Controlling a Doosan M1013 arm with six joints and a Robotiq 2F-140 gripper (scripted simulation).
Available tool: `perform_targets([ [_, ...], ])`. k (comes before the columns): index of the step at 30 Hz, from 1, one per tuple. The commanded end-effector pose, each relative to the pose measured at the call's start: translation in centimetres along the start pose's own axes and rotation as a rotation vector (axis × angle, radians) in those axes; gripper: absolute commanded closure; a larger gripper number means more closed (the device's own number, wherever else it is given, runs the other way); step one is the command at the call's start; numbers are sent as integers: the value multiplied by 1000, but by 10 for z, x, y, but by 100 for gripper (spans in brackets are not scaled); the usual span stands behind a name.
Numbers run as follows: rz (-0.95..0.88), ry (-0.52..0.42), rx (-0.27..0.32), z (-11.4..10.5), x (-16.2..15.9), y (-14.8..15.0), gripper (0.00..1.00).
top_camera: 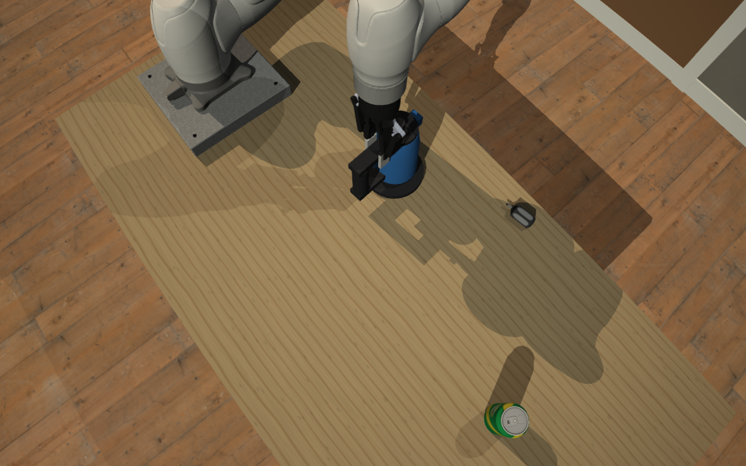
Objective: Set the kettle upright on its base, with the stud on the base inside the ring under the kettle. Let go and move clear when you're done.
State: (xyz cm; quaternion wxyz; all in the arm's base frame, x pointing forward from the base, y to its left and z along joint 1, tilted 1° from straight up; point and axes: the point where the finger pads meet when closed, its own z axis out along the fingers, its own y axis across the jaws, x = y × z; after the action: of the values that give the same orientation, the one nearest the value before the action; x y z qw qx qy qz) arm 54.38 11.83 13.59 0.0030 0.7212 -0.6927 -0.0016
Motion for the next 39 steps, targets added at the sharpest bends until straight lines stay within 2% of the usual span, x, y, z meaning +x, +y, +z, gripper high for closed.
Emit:
perform_targets([
  [1,9,-5,-7,5,-3,4,90],
  [39,9,-5,-7,8,-3,4,90],
])
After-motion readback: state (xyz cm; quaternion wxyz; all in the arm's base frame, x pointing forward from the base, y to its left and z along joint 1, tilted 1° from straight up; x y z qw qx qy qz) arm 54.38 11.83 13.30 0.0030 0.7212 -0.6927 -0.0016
